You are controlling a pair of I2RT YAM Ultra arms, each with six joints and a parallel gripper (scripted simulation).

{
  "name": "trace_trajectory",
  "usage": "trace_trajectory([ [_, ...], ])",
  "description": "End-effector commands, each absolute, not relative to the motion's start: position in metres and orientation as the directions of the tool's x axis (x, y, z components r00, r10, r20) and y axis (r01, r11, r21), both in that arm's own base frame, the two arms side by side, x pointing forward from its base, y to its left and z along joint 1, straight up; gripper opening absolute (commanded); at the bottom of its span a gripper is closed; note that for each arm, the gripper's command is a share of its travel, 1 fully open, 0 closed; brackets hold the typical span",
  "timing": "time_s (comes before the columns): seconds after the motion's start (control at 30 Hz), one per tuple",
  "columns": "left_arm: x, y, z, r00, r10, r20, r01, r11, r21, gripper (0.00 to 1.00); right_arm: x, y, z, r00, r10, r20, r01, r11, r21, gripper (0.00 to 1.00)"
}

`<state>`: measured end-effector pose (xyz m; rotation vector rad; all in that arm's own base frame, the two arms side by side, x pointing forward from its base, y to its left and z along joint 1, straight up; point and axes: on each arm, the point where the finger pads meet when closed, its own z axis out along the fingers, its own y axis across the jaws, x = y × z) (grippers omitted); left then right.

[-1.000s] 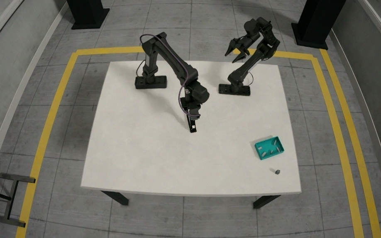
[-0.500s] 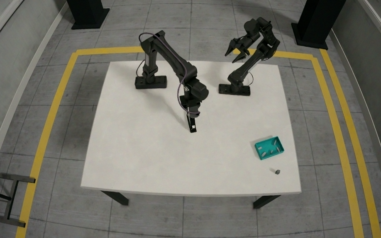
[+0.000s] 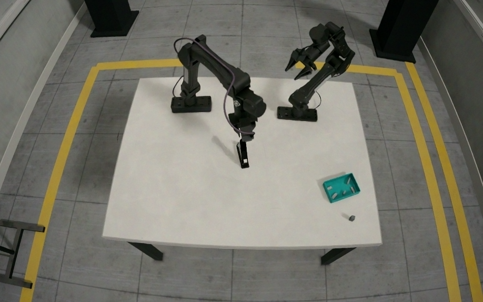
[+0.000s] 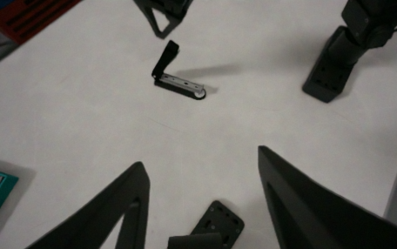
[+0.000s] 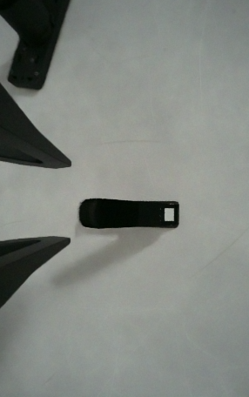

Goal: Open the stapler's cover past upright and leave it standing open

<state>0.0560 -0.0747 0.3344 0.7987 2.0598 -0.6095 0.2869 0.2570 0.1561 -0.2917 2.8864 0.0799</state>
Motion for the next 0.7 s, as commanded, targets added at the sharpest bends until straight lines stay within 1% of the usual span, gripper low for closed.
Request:
trace_trajectory([
  [0.0,0.055,-0.073,0.342,-0.448,0.304,-0.841,0.719,0.681,-0.137,0.55,0.278,0.255,0.183,-0.952,-0.191,-0.24,-0.204,0.979,0.027,0.42],
  [0.03,0.055,-0.073,0.342,-0.448,0.304,-0.841,0.719,0.681,-0.137,0.55,0.278,0.251,0.173,-0.958,-0.197,-0.211,-0.203,0.979,0.008,0.42],
  [0.2,0.055,-0.073,0.342,-0.448,0.304,-0.841,0.719,0.681,-0.137,0.55,0.28,0.25,0.17,-0.959,-0.194,-0.206,-0.2,0.98,0.009,0.42],
  [0.23,0.055,-0.073,0.342,-0.448,0.304,-0.841,0.719,0.681,-0.137,0.55,0.278,0.252,0.17,-0.963,-0.185,-0.198,-0.194,0.981,0.023,0.46],
  [0.27,0.055,-0.073,0.342,-0.448,0.304,-0.841,0.719,0.681,-0.137,0.55,0.273,0.252,0.171,-0.963,-0.187,-0.193,-0.197,0.98,0.034,0.46],
  [0.33,0.055,-0.073,0.342,-0.448,0.304,-0.841,0.719,0.681,-0.137,0.55,0.269,0.261,0.171,-0.959,-0.193,-0.209,-0.212,0.975,0.071,0.46],
  [0.37,0.055,-0.073,0.342,-0.448,0.304,-0.841,0.719,0.681,-0.137,0.55,0.273,0.264,0.172,-0.949,-0.206,-0.238,-0.228,0.971,0.068,0.46],
  [0.43,0.055,-0.073,0.342,-0.448,0.304,-0.841,0.719,0.681,-0.137,0.55,0.273,0.264,0.172,-0.949,-0.206,-0.238,-0.228,0.971,0.068,0.46],
  [0.67,0.055,-0.073,0.342,-0.448,0.304,-0.841,0.719,0.681,-0.137,0.55,0.291,0.314,0.166,-0.828,-0.279,-0.487,-0.359,0.93,0.079,0.46],
])
